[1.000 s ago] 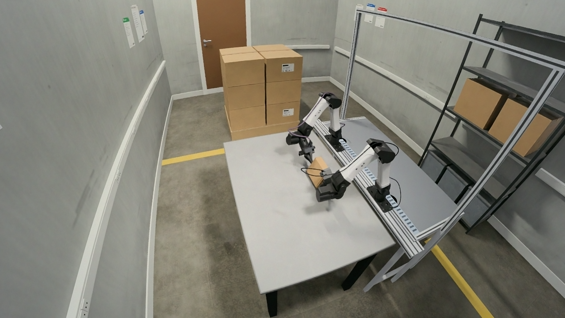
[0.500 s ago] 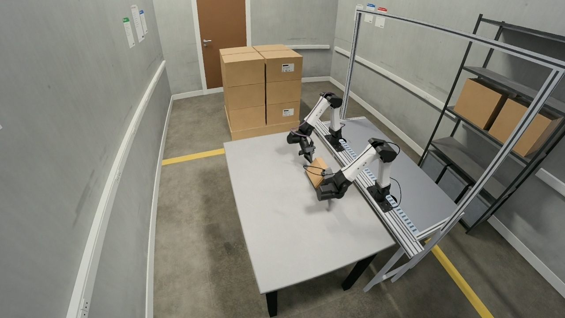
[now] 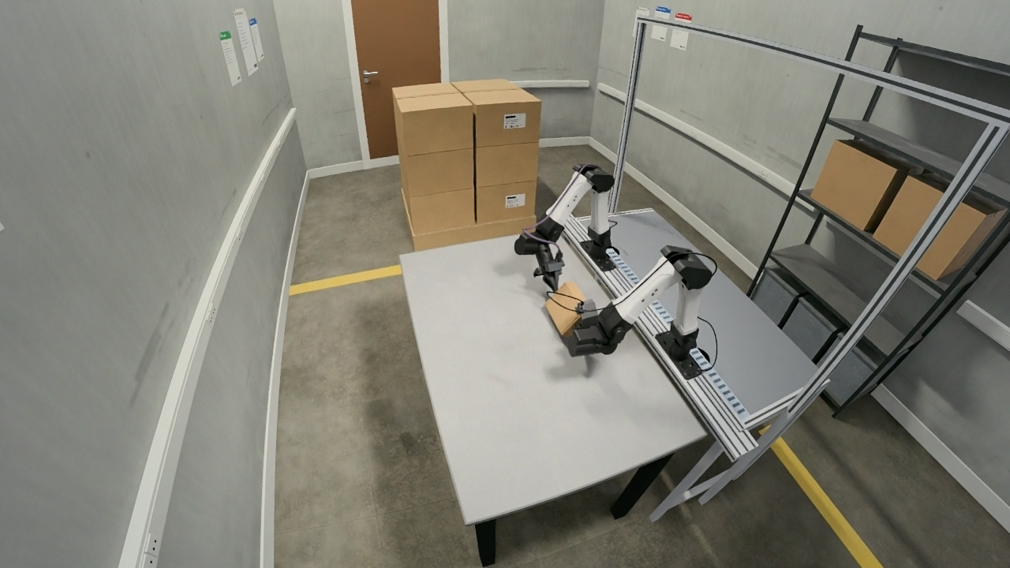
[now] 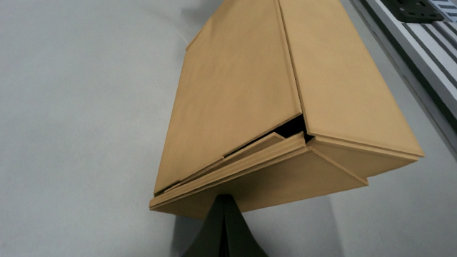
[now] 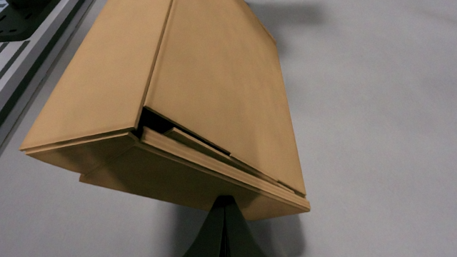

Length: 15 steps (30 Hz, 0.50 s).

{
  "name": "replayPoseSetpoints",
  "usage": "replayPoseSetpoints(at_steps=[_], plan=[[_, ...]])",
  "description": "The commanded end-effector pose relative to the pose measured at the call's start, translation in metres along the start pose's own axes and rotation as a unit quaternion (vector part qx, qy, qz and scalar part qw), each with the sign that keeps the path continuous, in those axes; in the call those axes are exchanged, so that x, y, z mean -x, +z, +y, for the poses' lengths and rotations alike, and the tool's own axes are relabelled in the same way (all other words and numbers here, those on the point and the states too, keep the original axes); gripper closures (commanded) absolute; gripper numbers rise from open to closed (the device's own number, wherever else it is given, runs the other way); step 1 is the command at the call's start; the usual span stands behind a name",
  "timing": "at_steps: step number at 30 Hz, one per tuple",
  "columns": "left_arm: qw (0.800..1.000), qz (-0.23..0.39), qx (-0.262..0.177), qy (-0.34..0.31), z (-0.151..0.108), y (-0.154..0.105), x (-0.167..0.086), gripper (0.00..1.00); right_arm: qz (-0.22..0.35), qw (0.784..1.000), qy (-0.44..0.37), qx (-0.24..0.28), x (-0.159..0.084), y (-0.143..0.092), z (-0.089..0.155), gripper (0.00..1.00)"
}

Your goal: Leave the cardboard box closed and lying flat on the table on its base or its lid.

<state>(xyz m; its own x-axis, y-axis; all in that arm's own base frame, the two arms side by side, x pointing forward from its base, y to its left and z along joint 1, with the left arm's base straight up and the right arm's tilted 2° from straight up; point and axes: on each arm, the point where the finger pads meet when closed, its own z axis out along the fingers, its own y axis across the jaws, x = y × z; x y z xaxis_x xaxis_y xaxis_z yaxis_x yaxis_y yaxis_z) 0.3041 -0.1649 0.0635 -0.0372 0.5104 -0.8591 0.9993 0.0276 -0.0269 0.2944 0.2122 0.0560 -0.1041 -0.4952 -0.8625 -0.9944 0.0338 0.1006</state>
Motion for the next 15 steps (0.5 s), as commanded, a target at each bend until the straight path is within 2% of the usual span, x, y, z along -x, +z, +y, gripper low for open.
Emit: replayPoseSetpoints(at_steps=[1, 11, 12, 15], plan=[[0.999, -0.011, 0.006, 0.029, -0.0008, 0.0030, 0.0131, 0.99, -0.016, 0.999, -0.046, -0.015, 0.0186, -0.0004, -0.0027, 0.99], [0.999, -0.012, 0.017, 0.049, 0.0006, 0.0031, 0.0130, 0.99, -0.017, 0.997, -0.066, -0.026, 0.0189, -0.0003, -0.0039, 0.99], [0.999, -0.011, 0.017, 0.049, 0.0005, 0.0041, 0.0114, 0.99, -0.020, 0.996, -0.076, -0.030, 0.0246, -0.0018, -0.0079, 0.99], [0.998, -0.012, 0.023, 0.059, 0.0012, 0.0032, 0.0130, 0.99, -0.017, 0.996, -0.077, -0.032, 0.0191, -0.0002, -0.0044, 0.99]])
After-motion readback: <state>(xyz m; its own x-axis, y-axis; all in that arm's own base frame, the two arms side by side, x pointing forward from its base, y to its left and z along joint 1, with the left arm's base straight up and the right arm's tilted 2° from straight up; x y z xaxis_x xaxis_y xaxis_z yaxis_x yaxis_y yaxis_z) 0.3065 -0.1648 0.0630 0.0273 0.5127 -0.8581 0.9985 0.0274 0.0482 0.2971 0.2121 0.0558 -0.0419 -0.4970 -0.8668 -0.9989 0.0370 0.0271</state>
